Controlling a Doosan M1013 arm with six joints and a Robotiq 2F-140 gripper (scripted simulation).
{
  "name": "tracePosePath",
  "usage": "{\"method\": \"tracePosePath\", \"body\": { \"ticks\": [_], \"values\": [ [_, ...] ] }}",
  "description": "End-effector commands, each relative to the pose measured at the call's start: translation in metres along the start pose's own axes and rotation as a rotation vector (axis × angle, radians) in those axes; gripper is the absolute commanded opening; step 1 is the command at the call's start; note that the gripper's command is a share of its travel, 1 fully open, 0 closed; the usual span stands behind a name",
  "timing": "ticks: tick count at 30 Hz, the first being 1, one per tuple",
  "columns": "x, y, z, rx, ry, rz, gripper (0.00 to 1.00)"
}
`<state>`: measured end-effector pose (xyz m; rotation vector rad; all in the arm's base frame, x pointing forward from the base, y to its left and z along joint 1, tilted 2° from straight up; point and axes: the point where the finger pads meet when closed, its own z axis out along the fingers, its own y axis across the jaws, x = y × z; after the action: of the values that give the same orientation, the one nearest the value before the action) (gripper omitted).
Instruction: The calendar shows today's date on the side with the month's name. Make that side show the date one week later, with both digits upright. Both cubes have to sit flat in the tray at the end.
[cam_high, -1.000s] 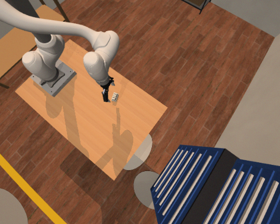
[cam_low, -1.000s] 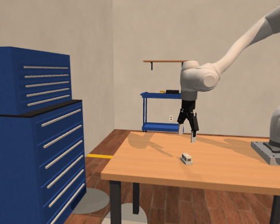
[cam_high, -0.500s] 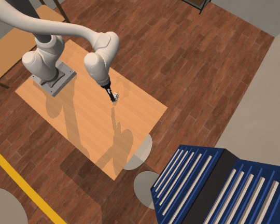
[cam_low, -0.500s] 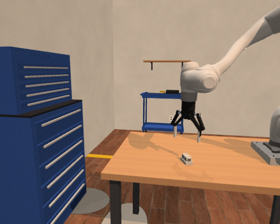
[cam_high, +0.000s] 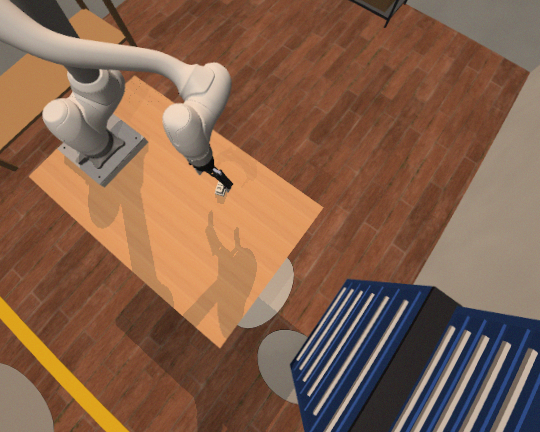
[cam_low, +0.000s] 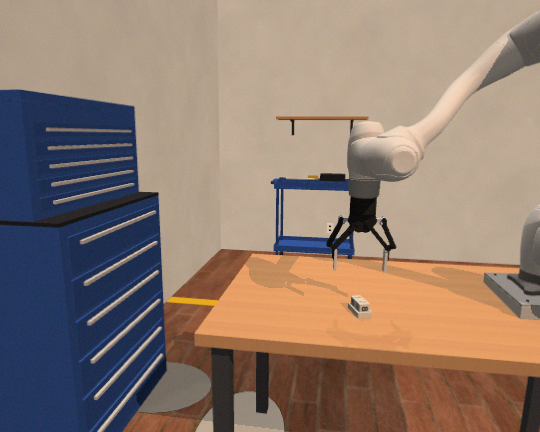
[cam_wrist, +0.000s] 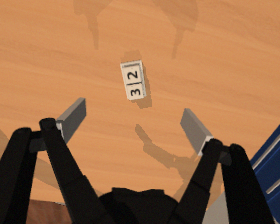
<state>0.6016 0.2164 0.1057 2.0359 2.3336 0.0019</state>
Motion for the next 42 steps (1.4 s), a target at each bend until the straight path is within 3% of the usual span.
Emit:
{"method": "tracePosePath", "body": {
  "ticks": [1, 11, 12, 42],
  "values": [
    [0.0, 0.0, 0.0013, 0.001, 0.007, -0.145, 1.0],
    [0.0, 0.0, 0.0026, 0.001, 0.008, -0.279, 1.0],
    [0.0, 0.0, 0.0026, 0.001, 0.008, -0.279, 0.36],
    [0.0, 0.0, 0.0026, 0.001, 0.008, -0.279, 0.36]
  ]
}}
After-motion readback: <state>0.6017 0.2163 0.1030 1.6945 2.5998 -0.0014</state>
